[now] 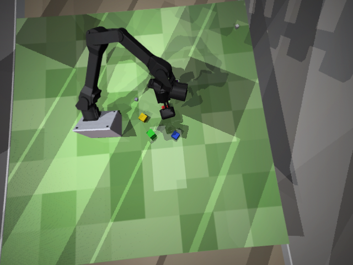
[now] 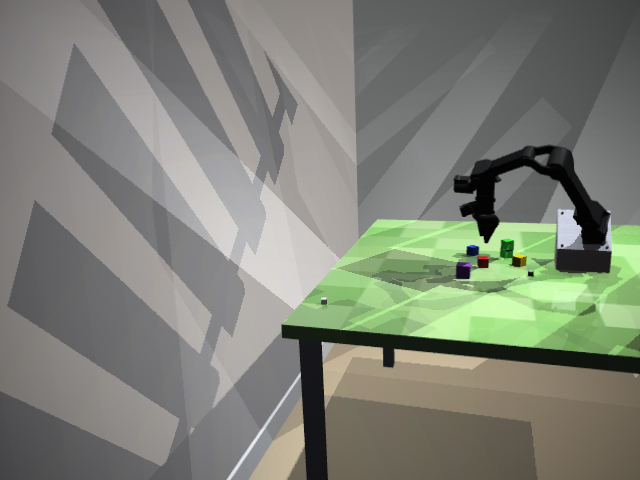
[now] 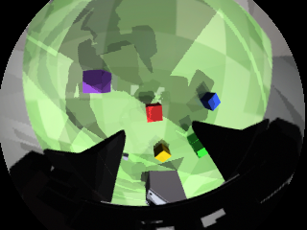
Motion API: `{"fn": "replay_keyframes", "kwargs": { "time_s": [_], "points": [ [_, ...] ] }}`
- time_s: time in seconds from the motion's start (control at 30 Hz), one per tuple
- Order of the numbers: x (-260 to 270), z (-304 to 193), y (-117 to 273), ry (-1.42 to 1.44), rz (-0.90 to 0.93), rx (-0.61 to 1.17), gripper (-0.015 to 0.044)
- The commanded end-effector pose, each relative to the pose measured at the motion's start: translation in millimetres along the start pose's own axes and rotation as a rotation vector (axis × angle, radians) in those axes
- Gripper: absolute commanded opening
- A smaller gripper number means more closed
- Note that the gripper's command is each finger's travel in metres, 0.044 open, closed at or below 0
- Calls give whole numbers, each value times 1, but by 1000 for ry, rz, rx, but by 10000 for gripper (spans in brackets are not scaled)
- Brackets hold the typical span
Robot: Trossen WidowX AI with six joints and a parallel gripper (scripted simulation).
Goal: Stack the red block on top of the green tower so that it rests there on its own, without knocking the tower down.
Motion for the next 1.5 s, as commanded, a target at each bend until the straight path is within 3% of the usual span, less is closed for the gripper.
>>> {"fn": "replay_keyframes", "kwargs": {
  "time_s": [0.0,0.23,1.47],
  "points": [
    [1,-1,-5,0,10,1,440],
    [1,-1,-47,0,12,0,440],
    [0,-1,-88,0,14,-1,440]
  ]
}}
Point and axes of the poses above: the point midway between the two fingers, 35 mm back from their tips, its own y axis back along the fingers, its own x axis across the jaws, z = x × y, the point moved 9 cm from there along y, back along the fingers, and after that the axes turned 5 degrees about y, right-handed, at the moved point
